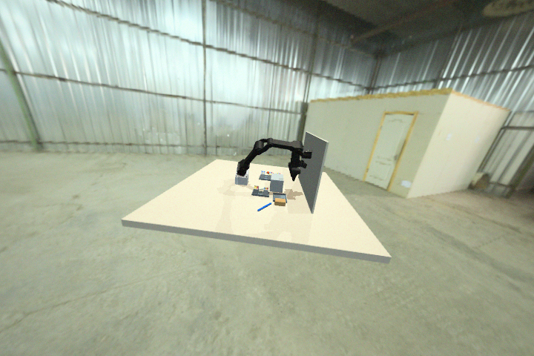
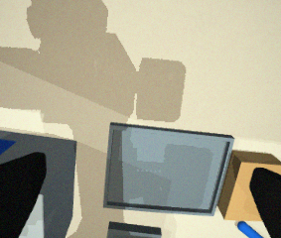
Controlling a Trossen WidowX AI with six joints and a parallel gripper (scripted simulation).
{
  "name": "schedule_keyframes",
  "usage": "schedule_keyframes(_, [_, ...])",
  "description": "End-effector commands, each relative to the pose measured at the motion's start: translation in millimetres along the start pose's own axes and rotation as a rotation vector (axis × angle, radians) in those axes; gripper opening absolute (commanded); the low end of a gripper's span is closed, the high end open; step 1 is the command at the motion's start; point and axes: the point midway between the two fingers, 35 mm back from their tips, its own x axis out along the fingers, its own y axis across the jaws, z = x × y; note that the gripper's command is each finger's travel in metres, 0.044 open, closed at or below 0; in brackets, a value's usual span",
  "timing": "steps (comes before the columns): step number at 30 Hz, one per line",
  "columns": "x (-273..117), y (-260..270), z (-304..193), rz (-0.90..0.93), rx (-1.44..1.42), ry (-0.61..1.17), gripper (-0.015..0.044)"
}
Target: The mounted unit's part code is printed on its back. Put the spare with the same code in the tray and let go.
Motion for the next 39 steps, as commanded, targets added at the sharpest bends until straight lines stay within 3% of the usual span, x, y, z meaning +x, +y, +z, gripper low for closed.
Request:
schedule_keyframes(1, [-21.8, 67.2, 1.5, 0.02, 0.015, -0.003, 0.044])
schedule_keyframes(7, [-49.5, 143.9, -10.7, 0.002, 0.041, -0.008, 0.044])
schedule_keyframes(28, [-49.9, 148.3, -11.7, 0.002, 0.028, -0.008, 0.044])
schedule_keyframes(39, [-34.4, 305.8, -90.7, 0.047, -0.786, -0.011, 0.044])
